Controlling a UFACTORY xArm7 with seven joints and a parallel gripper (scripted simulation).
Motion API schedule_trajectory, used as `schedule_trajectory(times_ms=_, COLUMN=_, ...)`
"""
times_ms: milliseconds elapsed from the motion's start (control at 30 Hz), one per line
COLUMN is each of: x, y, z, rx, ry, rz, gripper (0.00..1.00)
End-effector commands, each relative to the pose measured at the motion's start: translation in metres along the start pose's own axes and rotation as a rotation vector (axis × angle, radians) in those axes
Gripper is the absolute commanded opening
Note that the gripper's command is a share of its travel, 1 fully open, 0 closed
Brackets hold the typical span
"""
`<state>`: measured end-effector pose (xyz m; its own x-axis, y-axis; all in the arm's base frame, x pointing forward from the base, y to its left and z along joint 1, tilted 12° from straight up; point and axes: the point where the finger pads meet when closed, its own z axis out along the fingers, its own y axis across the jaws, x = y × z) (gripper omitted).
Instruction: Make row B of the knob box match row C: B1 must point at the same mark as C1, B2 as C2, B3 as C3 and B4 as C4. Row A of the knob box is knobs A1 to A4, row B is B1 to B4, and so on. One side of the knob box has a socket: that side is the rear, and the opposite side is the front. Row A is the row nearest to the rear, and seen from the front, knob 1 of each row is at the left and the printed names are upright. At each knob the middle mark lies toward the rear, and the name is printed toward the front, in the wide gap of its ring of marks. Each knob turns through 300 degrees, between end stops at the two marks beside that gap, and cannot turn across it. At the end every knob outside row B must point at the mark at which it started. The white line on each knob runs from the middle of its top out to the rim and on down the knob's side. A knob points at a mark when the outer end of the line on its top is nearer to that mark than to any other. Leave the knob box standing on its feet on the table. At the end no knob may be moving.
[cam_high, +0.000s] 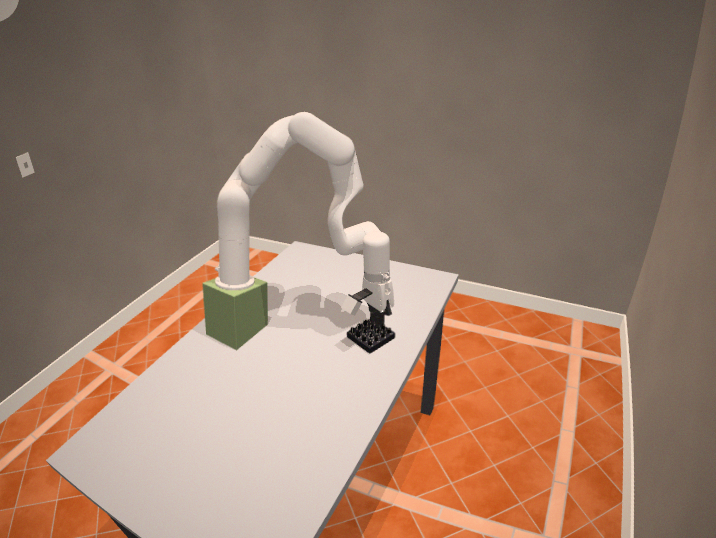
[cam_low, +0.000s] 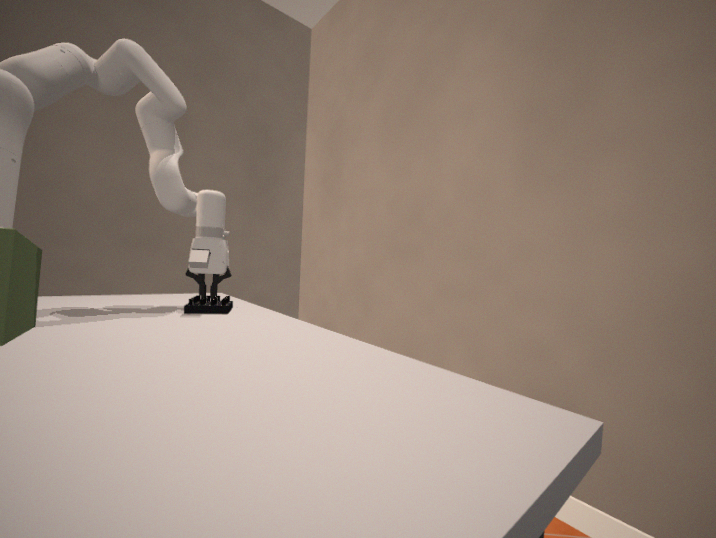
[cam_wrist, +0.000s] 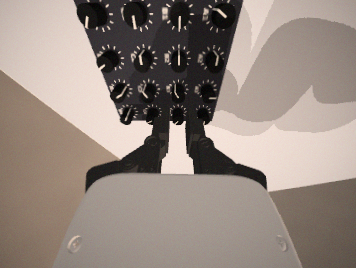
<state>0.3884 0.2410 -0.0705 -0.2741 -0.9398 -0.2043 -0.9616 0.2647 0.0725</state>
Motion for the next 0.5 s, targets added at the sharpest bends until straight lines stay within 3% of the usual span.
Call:
schedule_trajectory(times_ms=0, x=-0.001, y=-0.001, z=-0.002, rx=0.003, ry=-0.002, rz=0.001, gripper=0.19)
schedule_trajectory(times_ms=467, x=-0.001, y=-0.001, z=-0.028, rx=0.003, ry=-0.002, rz=0.001, gripper=0.19)
